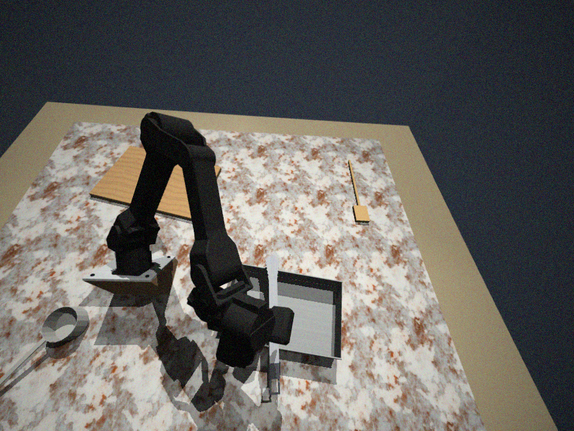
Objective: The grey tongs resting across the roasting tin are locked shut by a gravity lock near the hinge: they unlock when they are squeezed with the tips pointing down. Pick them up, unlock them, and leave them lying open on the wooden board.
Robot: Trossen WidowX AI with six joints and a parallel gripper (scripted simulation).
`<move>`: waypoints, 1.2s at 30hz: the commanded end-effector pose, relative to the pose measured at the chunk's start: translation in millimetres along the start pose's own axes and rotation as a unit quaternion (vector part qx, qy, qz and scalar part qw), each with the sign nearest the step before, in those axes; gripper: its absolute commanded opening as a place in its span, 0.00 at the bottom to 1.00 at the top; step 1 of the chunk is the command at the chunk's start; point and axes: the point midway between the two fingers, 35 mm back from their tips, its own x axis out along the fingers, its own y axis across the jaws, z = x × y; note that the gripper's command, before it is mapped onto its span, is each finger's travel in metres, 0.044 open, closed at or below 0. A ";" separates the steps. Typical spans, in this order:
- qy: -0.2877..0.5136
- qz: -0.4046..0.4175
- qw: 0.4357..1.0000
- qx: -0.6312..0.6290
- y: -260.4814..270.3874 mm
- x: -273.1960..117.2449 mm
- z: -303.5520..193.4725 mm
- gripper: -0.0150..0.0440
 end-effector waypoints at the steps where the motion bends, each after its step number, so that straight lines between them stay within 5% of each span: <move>1: -0.002 -0.001 1.000 0.004 -2.8 -1.6 -0.9 0.69; 36: -0.003 -0.001 1.000 0.003 -0.5 48.7 0.2 0.69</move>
